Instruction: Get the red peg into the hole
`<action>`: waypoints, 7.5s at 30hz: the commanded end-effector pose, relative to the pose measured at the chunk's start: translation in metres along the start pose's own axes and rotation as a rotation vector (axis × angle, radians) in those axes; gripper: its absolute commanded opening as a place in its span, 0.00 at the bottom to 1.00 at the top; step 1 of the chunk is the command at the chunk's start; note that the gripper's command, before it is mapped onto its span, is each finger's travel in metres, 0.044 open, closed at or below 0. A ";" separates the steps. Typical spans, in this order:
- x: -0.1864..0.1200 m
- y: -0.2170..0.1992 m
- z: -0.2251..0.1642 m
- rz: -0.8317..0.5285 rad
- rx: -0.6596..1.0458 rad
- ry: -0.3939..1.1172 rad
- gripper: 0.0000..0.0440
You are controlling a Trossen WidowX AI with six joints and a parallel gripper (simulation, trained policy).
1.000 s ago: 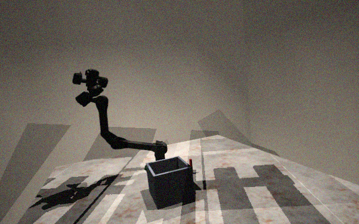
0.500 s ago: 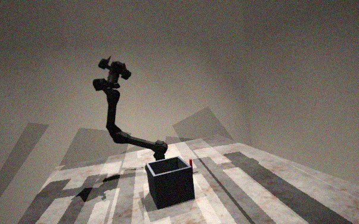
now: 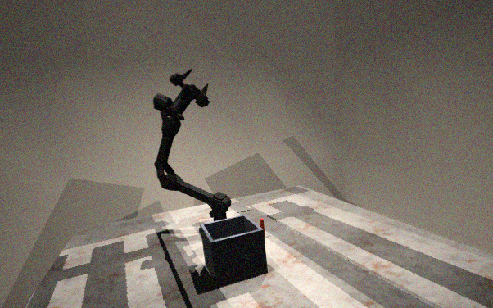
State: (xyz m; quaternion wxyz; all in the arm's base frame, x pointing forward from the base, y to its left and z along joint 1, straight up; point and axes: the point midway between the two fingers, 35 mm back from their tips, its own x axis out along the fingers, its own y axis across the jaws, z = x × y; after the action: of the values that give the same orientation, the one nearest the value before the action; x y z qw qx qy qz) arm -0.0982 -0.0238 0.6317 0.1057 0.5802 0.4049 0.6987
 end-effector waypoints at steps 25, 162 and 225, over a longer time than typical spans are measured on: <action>-0.030 -0.153 0.229 -0.422 0.117 -0.867 1.00; -0.300 -0.312 0.351 -1.354 0.506 -1.583 0.00; -0.453 -0.241 0.379 -1.429 0.674 -1.786 0.01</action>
State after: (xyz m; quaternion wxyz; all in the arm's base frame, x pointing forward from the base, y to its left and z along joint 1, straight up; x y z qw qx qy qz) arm 0.2989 0.0195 0.1423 0.5584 0.5034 0.5779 -0.3175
